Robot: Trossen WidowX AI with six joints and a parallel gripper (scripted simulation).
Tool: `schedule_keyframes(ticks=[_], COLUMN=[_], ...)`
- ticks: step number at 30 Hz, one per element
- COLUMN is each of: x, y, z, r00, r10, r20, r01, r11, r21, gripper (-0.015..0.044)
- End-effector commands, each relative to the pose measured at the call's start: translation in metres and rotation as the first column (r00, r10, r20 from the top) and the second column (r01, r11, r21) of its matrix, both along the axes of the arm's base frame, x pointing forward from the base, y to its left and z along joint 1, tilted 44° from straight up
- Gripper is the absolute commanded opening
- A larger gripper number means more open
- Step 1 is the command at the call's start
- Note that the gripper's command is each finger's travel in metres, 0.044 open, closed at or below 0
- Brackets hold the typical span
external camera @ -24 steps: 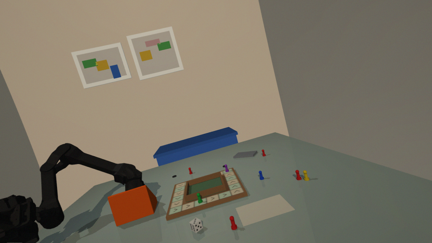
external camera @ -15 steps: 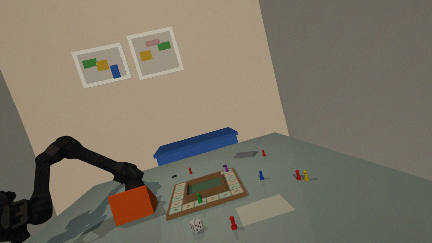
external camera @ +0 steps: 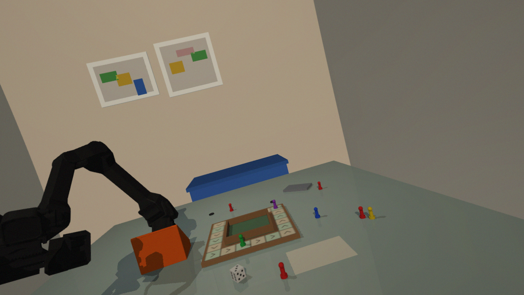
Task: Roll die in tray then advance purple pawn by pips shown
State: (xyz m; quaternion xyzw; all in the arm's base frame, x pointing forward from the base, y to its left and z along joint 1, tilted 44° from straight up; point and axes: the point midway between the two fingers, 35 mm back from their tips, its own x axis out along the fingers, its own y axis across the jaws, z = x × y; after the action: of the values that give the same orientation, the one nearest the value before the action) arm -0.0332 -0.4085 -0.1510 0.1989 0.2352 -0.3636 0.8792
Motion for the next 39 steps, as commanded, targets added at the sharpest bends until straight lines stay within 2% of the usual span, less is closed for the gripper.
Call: schedule_keyframes(ticks=[1, 7, 11, 15, 22, 28, 30, 39], x=[0.069, 0.13, 0.188, 0.222, 0.261, 0.28, 0.281, 0.28], y=[0.014, 0.037, 0.077, 0.111, 0.175, 0.229, 0.235, 0.234], z=[-0.021, -0.034, -0.039, -0.037, -0.021, 0.003, 0.005, 0.003], r00=[0.972, 0.878, 0.676, 0.478, 0.093, -0.242, -0.276, -0.276], r10=[0.222, 0.461, 0.722, 0.868, 0.994, 0.969, 0.959, 0.959], r20=[-0.072, -0.126, -0.146, -0.132, -0.058, 0.047, 0.06, 0.06], r01=[-0.213, -0.43, -0.652, -0.768, -0.844, -0.785, -0.772, -0.772], r11=[0.971, 0.877, 0.679, 0.486, 0.109, -0.224, -0.258, -0.258], r21=[0.108, 0.213, 0.336, 0.418, 0.524, 0.577, 0.58, 0.58], gripper=[0.0275, 0.0275, 0.0275, 0.0275, 0.0275, 0.0275, 0.0275, 0.0275])
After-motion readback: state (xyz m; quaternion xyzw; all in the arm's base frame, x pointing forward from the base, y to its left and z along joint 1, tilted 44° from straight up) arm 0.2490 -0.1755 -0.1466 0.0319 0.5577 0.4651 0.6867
